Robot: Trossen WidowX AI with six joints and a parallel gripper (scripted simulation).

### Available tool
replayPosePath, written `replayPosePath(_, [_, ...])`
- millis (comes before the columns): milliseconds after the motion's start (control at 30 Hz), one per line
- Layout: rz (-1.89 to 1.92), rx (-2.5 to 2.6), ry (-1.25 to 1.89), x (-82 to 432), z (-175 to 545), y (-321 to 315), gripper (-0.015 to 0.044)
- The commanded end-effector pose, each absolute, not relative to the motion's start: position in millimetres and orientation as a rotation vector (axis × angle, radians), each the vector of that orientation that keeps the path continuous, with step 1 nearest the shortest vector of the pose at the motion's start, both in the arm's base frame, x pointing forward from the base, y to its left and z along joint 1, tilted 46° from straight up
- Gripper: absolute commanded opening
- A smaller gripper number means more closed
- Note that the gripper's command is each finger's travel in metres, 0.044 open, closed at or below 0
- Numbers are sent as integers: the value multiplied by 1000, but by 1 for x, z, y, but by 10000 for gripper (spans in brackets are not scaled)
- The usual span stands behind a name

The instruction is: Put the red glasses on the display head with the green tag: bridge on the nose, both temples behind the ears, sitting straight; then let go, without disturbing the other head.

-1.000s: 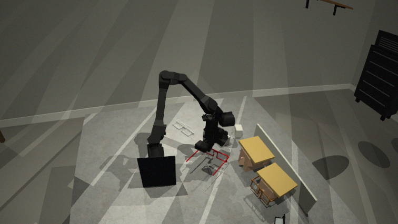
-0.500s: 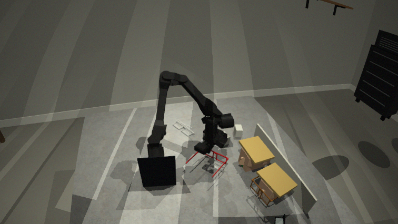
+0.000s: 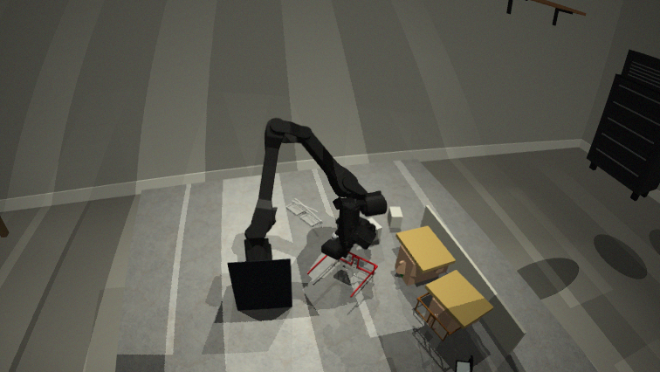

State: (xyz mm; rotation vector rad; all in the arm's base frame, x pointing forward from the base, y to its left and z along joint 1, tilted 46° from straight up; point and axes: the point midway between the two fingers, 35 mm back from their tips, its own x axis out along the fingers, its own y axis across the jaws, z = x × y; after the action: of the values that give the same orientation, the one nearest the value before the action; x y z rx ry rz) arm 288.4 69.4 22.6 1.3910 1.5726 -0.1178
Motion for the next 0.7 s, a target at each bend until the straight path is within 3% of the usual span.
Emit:
replayPosePath(0, [-120,1399,1581,286,19,74,0])
replayPosePath(100, [-119,1399,1581,286,19,74,0])
replayPosePath(233, [-117,1391,1574,288,21,72,105])
replayPosePath(667, [-118,1392,1575,286,21,70,107])
